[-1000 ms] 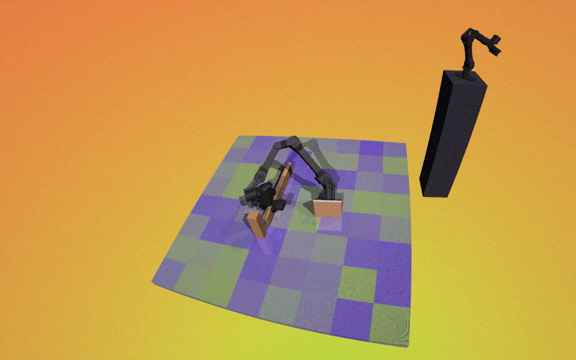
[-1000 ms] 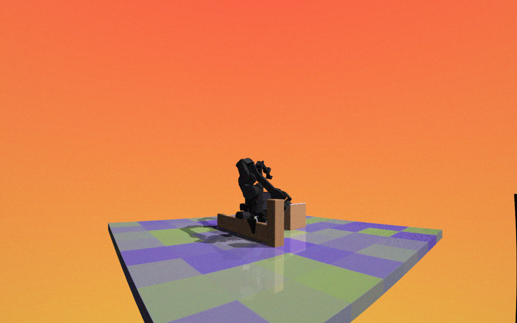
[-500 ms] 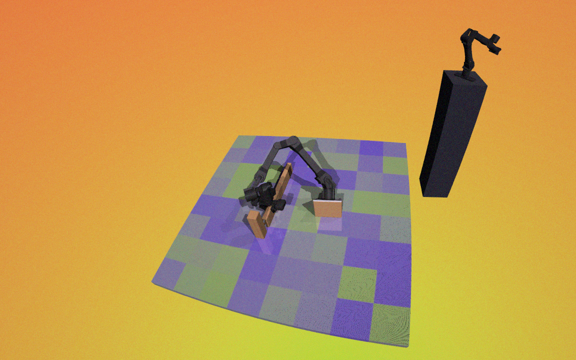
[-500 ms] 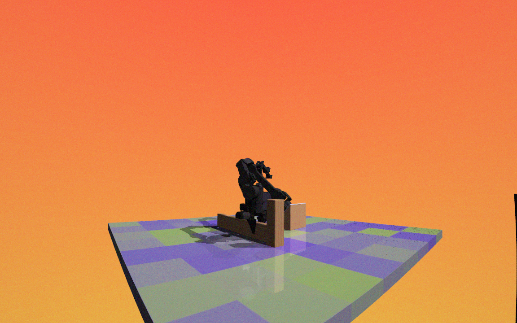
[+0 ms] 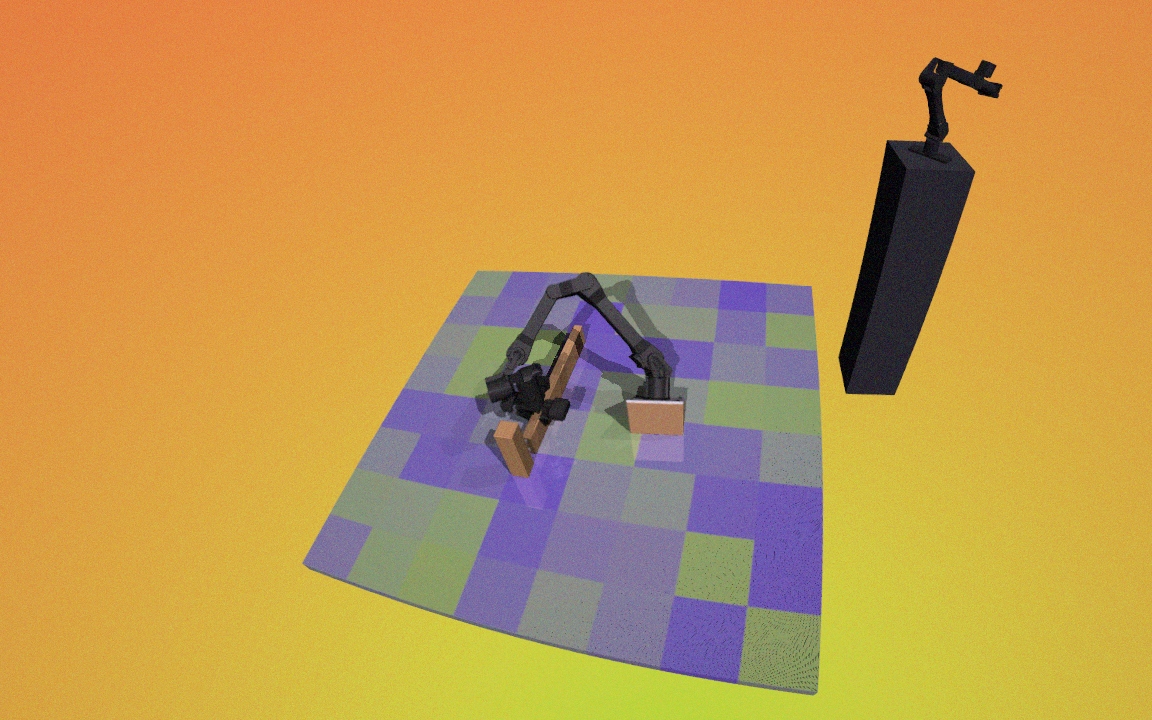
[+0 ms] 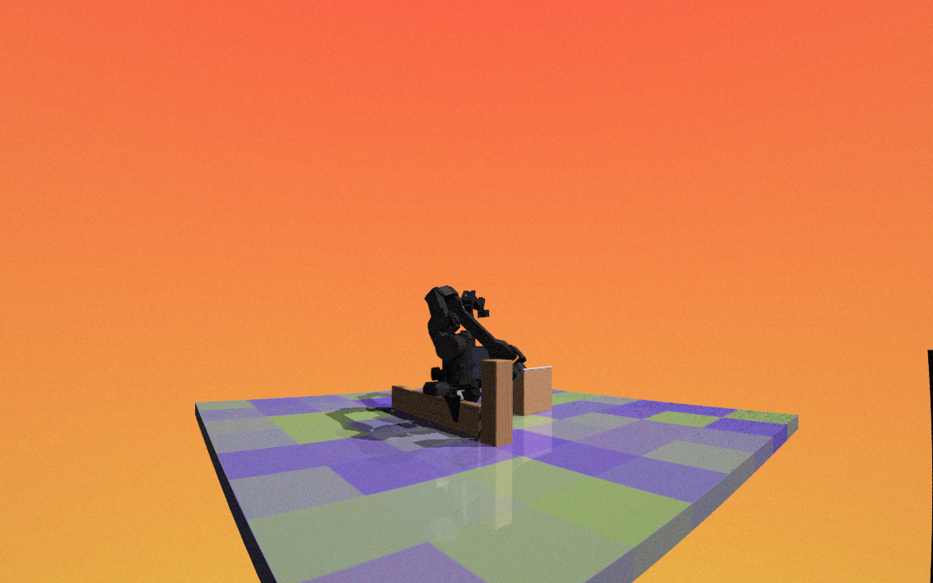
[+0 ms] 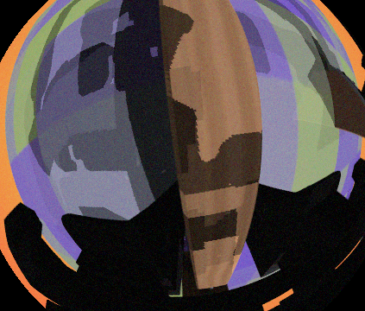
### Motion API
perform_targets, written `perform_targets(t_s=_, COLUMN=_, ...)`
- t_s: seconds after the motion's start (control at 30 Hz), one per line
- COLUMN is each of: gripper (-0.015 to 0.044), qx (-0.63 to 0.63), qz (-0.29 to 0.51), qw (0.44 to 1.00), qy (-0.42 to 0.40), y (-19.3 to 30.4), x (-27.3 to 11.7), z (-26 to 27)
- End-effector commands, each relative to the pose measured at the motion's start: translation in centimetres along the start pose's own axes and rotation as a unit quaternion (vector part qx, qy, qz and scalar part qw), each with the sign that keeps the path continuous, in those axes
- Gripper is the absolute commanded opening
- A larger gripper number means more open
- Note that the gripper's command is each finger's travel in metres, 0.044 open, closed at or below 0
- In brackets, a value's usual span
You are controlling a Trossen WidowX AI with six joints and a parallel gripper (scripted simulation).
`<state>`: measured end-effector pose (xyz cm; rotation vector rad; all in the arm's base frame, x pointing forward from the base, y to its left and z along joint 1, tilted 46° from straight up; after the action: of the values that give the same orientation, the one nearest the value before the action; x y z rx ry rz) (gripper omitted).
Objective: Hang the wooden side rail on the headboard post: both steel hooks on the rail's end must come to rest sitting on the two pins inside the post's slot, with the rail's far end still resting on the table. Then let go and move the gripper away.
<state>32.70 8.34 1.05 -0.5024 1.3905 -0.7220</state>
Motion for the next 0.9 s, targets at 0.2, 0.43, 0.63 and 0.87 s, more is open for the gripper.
perform_targets(t_s=0.2, gripper=0.0, qx=-0.004, qz=-0.001, qw=1.0, qy=-0.003, y=0.07, x=-0.01, z=0.58)
perform_targets(t_s=0.43, gripper=0.0, qx=-0.004, qz=-0.001, qw=1.0, qy=-0.003, y=0.08, x=-0.01, z=0.87)
perform_targets(t_s=0.63, gripper=0.0, qx=0.001, qz=0.0, qw=1.0, qy=0.0, y=0.02, x=-0.01, z=0.69)
perform_targets(t_s=0.87, gripper=0.0, qx=-0.004, qz=-0.001, qw=1.0, qy=-0.003, y=0.05, x=-0.03, z=0.65)
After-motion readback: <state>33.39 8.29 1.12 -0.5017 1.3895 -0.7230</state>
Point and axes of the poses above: the point midway between the two fingers, 35 mm back from their tips, its own x axis out along the fingers, its own z axis across the jaws, y = z × x, the point moved 9 cm from there along -x, back along the fingers, and after that the axes turned 1 degree about x, right-handed, at the moved point
